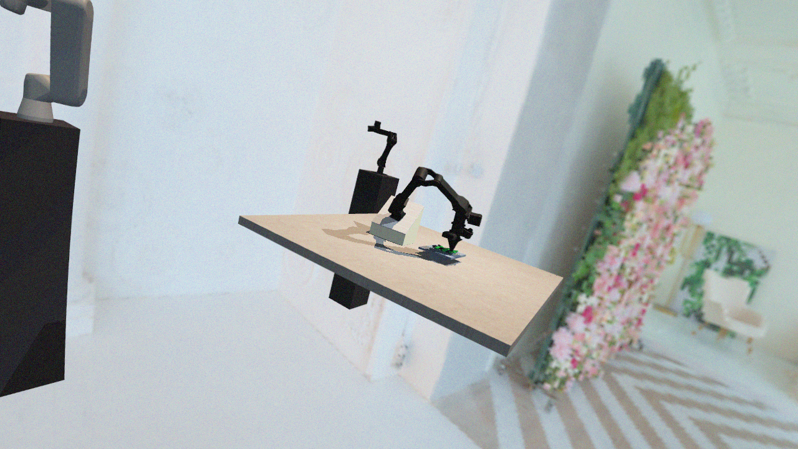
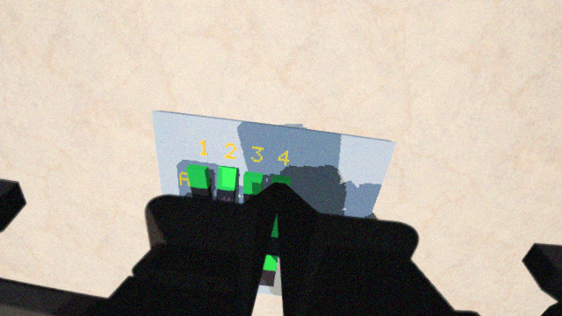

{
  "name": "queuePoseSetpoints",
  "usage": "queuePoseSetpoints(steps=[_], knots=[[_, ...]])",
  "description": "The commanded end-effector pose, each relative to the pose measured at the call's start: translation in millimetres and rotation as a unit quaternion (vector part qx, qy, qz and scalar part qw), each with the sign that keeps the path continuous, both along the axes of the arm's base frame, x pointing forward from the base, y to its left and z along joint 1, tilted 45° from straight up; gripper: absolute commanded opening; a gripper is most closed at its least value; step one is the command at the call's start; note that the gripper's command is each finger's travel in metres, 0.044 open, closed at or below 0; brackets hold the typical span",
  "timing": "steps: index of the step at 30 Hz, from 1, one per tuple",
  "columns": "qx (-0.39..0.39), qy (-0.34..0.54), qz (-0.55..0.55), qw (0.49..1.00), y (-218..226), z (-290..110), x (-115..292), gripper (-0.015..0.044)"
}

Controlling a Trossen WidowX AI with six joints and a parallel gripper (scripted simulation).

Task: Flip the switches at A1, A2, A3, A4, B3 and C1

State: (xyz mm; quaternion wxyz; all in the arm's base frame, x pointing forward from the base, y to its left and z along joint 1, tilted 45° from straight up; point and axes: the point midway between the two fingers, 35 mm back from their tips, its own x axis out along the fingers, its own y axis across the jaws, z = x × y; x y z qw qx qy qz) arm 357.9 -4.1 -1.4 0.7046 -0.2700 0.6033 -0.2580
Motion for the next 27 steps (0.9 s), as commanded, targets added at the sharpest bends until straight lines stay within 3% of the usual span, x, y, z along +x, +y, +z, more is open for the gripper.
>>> queuePoseSetpoints(steps=[1,27], knots=[[-0.003,0.000,0.002,1.000,-1.0,0.0,0.3,0.0000],[-0.003,0.000,0.002,1.000,-3.4,-2.4,0.9,0.0000]])
